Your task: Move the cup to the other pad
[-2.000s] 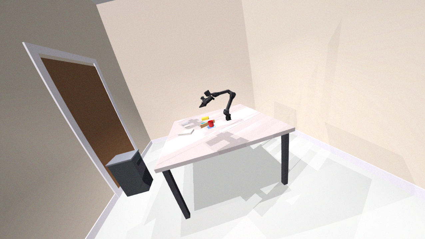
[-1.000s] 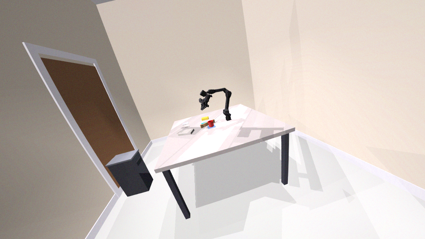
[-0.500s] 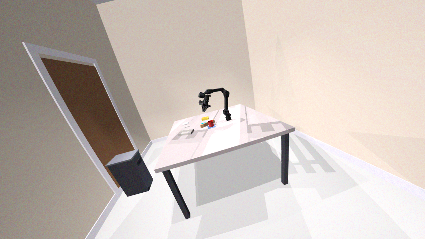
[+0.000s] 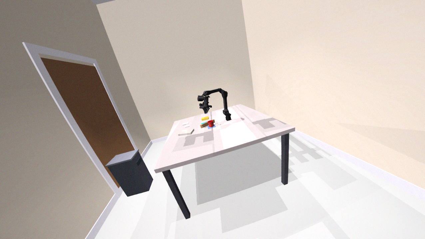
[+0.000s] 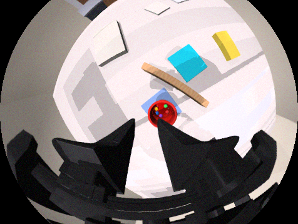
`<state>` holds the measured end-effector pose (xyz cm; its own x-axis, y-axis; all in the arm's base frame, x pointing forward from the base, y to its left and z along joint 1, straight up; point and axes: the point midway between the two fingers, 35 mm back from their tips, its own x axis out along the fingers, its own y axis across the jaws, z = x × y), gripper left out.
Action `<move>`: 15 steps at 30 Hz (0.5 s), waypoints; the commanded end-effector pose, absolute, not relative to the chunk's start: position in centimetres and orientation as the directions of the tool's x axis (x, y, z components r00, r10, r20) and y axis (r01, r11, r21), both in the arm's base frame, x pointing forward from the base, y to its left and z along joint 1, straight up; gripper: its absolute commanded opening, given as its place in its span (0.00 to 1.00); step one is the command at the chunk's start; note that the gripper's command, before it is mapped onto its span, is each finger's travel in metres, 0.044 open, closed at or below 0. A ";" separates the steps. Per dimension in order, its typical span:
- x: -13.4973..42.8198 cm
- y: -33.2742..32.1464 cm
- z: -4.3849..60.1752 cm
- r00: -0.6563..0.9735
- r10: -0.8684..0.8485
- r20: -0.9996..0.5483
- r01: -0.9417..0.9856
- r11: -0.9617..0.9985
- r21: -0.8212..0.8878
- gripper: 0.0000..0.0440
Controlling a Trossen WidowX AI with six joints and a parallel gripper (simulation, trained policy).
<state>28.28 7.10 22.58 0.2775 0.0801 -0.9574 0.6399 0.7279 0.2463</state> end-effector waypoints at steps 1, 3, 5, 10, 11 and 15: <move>28.0 6.8 22.0 0.239 0.061 -0.969 0.659 0.723 0.208 0.30; 27.8 6.7 21.6 0.211 0.052 -0.976 0.670 0.720 0.183 0.31; 27.6 6.6 21.2 0.183 0.043 -0.982 0.679 0.717 0.158 0.31; 27.1 6.2 20.2 0.118 0.020 -0.993 0.702 0.706 0.097 0.32; 27.0 6.2 20.0 0.105 0.016 -0.994 0.706 0.703 0.086 0.32; 26.7 6.0 19.2 0.062 -0.001 -0.998 0.721 0.692 0.044 0.33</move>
